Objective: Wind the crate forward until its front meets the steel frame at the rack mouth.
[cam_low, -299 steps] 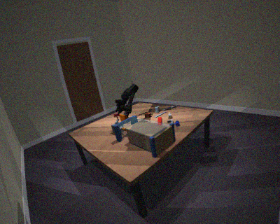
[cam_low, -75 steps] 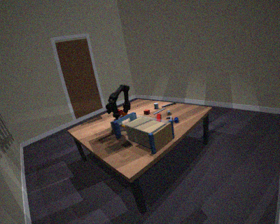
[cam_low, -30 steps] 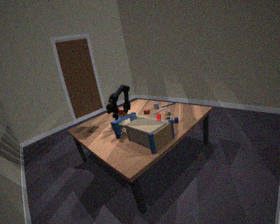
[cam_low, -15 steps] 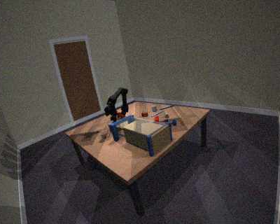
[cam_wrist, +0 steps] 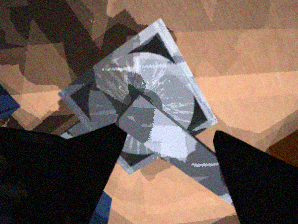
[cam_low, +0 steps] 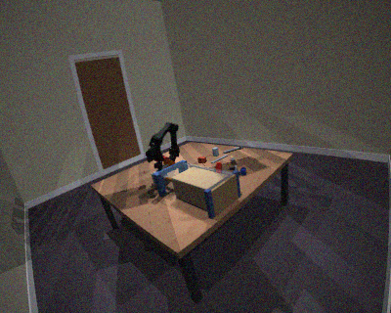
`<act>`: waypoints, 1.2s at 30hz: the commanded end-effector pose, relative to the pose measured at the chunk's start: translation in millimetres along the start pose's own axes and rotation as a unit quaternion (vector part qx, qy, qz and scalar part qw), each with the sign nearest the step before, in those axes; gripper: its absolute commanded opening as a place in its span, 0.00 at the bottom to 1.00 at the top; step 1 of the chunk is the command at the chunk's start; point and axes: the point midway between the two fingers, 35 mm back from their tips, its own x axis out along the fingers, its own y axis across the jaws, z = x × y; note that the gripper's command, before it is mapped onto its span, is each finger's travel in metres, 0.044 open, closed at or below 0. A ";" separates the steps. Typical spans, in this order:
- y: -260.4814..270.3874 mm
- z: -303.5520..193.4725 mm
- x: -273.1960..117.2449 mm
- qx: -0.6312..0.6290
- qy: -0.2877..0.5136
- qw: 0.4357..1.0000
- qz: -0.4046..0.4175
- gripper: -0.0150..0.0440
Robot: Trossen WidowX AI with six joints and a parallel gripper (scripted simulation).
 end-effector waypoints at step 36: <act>4.9 -3.7 2.8 0.140 0.032 0.990 0.007 0.25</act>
